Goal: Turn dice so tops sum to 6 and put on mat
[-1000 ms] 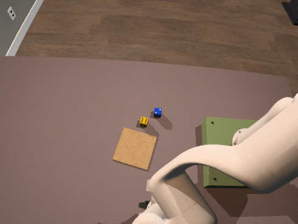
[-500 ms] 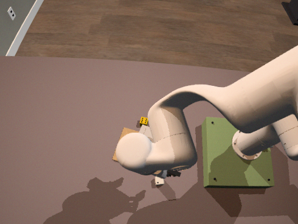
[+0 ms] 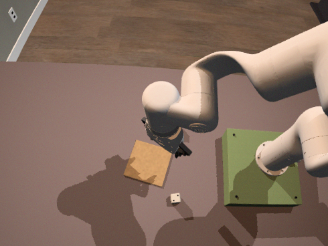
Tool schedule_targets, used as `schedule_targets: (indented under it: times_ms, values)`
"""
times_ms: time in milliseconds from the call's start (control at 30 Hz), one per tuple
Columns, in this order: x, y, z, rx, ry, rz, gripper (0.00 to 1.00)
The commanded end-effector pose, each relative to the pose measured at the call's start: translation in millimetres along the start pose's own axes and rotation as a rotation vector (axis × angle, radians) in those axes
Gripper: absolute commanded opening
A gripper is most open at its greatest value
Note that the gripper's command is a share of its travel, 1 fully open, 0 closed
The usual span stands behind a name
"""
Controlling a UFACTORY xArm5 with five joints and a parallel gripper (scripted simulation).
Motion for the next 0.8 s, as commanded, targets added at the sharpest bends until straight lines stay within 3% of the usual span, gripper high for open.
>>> schedule_targets:
  times_ms: [0, 200, 767]
  values:
    - [-1.1, -24.6, -39.7, 0.101, -0.038, -0.042, 1.00]
    - [-0.8, -33.4, -63.7, 0.163, -0.054, -0.065, 1.00]
    - [-0.8, -33.7, -64.8, 0.165, -0.055, -0.066, 1.00]
Point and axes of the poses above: the point where the finger pads meet when closed, its own x axis out along the fingers, its own y axis across the jaws, z = x × y, the point moved 6 cm from there along -x, back along the fingers, and after that the axes turned 2 degrees about -x, right-handed, at the moved point
